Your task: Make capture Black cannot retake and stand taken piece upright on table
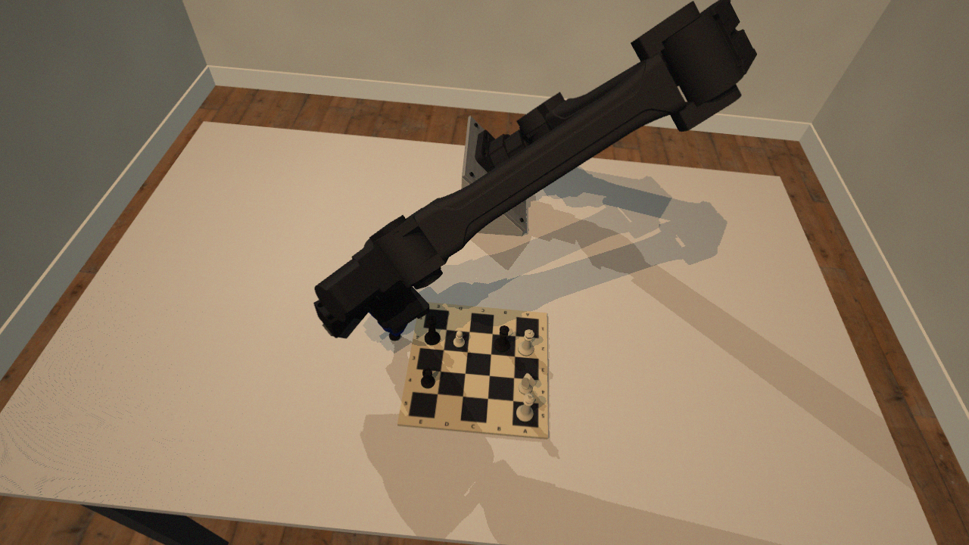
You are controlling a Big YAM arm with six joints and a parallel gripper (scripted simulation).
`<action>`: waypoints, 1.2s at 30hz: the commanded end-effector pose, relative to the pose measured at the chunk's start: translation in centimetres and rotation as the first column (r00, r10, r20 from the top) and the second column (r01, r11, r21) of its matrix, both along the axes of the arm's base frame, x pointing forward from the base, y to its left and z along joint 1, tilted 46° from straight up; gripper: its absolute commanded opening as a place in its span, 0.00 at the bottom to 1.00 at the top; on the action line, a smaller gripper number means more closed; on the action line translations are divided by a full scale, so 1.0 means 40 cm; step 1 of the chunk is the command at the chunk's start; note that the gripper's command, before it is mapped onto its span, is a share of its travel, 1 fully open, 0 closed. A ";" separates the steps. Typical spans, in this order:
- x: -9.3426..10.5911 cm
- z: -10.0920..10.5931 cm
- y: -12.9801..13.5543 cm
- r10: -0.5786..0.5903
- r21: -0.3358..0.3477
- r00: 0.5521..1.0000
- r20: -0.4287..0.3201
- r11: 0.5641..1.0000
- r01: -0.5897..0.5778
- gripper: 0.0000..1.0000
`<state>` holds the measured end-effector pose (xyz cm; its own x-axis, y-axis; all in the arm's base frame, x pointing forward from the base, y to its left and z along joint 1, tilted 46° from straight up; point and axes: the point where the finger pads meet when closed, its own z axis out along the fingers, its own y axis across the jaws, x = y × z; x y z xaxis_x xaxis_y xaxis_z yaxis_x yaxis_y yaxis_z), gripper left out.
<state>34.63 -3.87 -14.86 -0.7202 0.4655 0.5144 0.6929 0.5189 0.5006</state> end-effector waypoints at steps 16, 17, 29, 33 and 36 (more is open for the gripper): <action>0.001 -0.016 -0.018 -0.012 -0.005 1.000 0.007 1.000 0.012 0.00; 0.001 -0.016 -0.016 -0.011 -0.005 1.000 0.006 1.000 0.011 0.00; -0.005 -0.022 0.008 -0.005 0.000 1.000 -0.007 1.000 0.005 0.00; -0.004 -0.023 0.010 -0.002 -0.001 1.000 -0.004 1.000 0.002 0.00; 0.000 -0.022 0.009 -0.001 -0.001 1.000 -0.003 1.000 0.001 0.00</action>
